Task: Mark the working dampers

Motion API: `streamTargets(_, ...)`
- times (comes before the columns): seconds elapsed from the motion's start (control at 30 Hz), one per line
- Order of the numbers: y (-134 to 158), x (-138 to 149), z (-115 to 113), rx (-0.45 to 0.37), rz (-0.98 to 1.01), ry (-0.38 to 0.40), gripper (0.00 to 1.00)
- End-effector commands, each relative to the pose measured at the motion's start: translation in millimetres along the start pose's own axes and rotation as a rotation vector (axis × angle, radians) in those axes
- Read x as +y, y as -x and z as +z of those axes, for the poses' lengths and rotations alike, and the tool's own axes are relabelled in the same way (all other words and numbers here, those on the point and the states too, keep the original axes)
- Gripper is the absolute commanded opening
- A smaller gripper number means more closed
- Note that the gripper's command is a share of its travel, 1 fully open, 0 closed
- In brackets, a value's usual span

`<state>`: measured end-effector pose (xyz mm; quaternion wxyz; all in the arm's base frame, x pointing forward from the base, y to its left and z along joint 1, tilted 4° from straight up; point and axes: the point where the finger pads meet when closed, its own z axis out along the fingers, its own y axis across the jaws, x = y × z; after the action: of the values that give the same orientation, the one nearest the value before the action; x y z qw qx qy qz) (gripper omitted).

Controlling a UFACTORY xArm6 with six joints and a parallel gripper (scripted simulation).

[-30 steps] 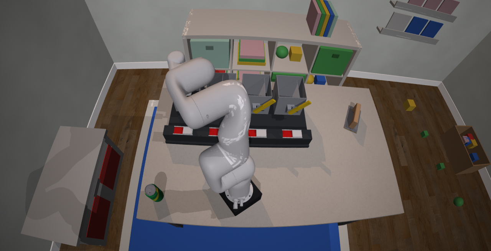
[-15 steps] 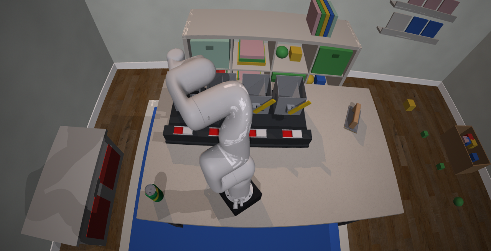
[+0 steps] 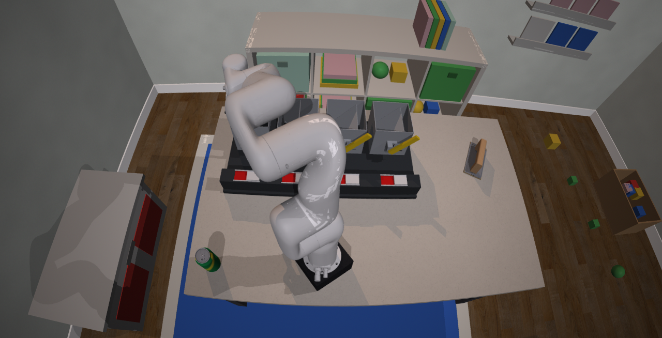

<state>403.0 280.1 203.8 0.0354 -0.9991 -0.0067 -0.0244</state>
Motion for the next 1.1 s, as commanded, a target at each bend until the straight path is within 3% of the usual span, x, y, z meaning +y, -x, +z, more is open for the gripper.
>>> streamTargets(0.0, -1, -1, -17, 0.003, 0.000, -0.002, 0.39)
streamTargets(0.33, -1, -1, -21, 0.003, 0.000, -0.002, 0.39)
streamTargets(0.4, -14, -2, -24, 0.003, 0.000, 0.002, 0.39)
streamTargets(0.47, -44, -3, -29, 0.003, 0.000, 0.011, 0.39)
streamTargets(0.77, -83, -5, -35, 0.003, 0.000, 0.023, 0.39)
streamTargets(0.87, -111, -7, -40, 0.003, 0.000, 0.032, 0.39)
streamTargets(1.07, -113, -7, -40, 0.003, 0.000, 0.033, 0.39)
